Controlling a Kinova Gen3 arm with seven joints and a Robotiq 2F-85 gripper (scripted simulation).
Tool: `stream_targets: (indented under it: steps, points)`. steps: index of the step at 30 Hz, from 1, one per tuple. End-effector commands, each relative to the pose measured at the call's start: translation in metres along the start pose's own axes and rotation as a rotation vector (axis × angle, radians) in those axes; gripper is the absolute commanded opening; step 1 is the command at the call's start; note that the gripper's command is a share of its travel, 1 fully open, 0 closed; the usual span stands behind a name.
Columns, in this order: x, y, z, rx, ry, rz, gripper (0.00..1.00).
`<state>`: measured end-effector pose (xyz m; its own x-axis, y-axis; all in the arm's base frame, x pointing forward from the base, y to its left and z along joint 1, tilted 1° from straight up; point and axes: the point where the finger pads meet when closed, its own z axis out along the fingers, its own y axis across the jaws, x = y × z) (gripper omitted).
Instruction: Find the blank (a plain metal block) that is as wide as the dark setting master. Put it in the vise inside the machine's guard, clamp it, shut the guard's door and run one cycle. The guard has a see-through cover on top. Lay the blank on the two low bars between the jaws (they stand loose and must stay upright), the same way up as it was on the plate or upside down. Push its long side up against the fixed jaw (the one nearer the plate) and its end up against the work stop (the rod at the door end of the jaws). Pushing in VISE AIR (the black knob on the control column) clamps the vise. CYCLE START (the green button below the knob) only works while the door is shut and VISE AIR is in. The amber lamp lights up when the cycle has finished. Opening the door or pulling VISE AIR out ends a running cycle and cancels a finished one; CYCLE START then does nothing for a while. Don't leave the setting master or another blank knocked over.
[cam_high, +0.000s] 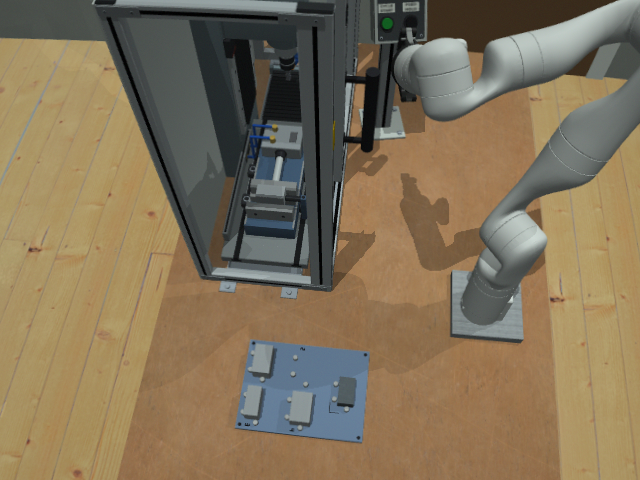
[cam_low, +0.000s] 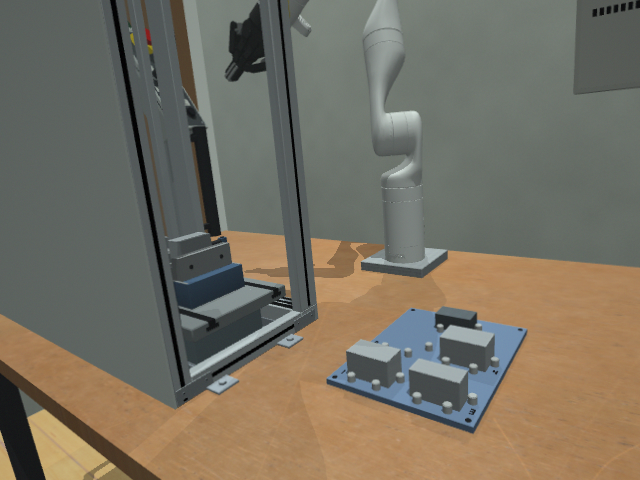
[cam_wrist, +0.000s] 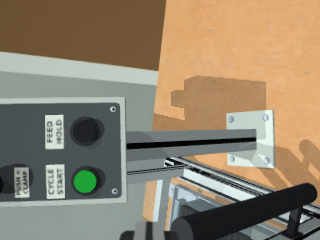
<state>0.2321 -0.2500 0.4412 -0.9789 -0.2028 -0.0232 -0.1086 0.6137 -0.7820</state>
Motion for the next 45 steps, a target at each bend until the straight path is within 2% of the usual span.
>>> stream_targets:
  steps: [1,3,8,20,25,37,42,45]
  points:
    - [0.000,0.000,0.000,0.001,-0.001,0.000,0.10]
    - [0.000,0.000,0.000,0.001,-0.001,0.000,0.10]
    - [0.002,-0.049,-0.012,0.150,-0.018,-0.026,0.10]
    - [0.002,-0.049,-0.012,0.150,-0.018,-0.026,0.10]
    - [0.004,-0.097,-0.024,0.150,-0.018,-0.026,0.10]
    - [0.004,-0.097,-0.024,0.150,-0.018,-0.026,0.10]
    - [0.006,-0.128,-0.031,0.150,-0.018,-0.026,0.10]
    - [0.006,-0.128,-0.031,0.150,-0.018,-0.026,0.10]
